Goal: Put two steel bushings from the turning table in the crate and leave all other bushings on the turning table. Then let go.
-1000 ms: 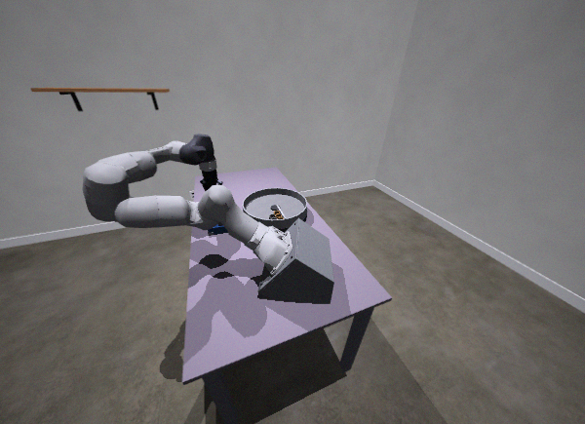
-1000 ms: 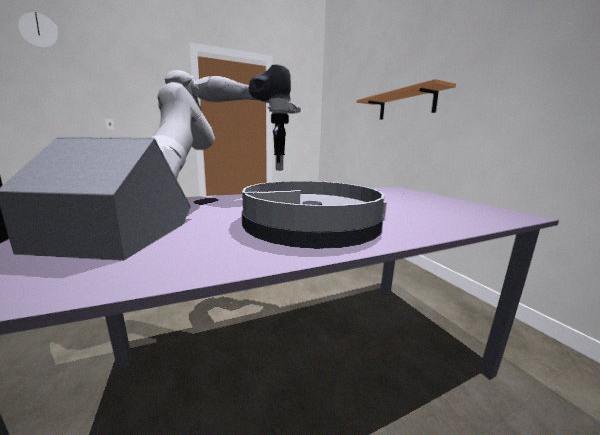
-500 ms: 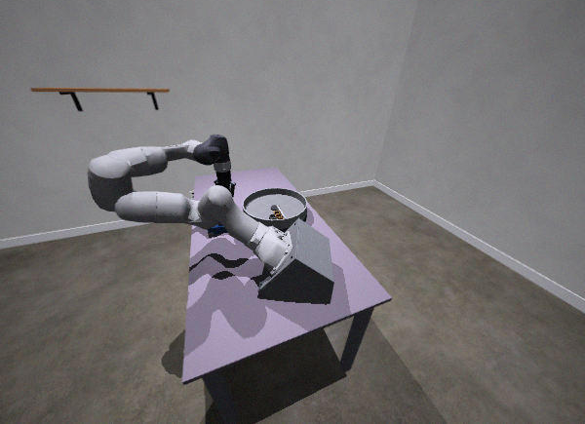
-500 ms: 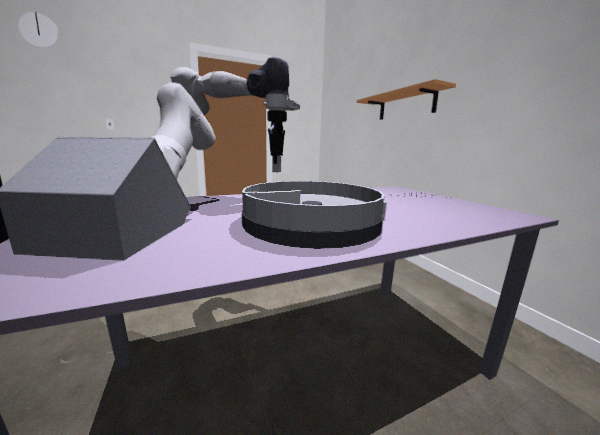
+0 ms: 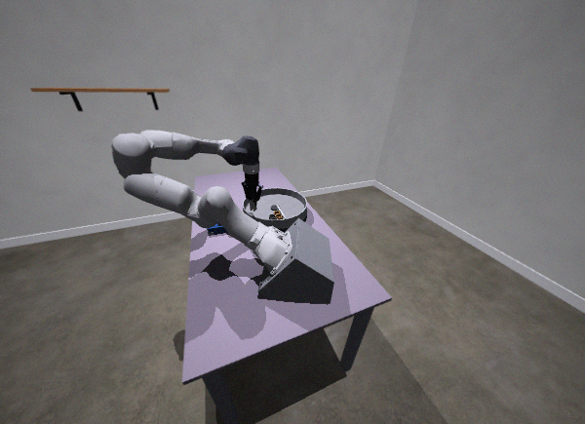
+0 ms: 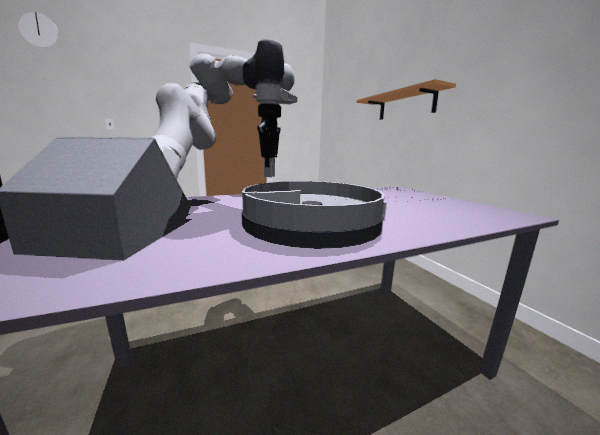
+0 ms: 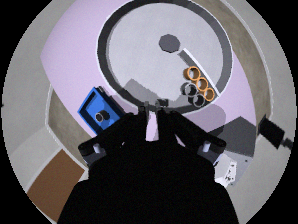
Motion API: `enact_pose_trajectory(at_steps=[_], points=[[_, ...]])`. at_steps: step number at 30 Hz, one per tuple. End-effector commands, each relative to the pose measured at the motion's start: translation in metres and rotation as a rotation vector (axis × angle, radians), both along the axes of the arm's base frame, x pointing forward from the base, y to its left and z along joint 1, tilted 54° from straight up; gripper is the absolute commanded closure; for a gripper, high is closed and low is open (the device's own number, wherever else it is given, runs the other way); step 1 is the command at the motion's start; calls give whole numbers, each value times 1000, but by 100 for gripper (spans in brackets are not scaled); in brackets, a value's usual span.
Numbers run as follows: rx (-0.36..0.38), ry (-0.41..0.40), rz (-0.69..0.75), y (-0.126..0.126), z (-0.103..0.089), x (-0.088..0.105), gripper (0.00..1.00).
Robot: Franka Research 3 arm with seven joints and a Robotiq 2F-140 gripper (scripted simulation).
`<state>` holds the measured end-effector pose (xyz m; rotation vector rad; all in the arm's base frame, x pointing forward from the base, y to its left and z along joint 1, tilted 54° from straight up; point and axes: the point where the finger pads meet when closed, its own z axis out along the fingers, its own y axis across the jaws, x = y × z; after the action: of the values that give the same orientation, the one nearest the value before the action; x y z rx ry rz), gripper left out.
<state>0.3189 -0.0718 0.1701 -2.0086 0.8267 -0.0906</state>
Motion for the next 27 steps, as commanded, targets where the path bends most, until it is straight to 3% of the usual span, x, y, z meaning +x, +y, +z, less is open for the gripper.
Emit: enact_pose_trajectory(at_steps=[1,2,5,8,27], points=[[-89,-104,82,-20,-23,-8,90],[-89,-104,82,-20,-23,-8,90],[-88,-104,82,-41,-57,-20,90],[-90,-104,82,-51,-72,-26,90],[-91,-103,82,-53,-75,-27,90]])
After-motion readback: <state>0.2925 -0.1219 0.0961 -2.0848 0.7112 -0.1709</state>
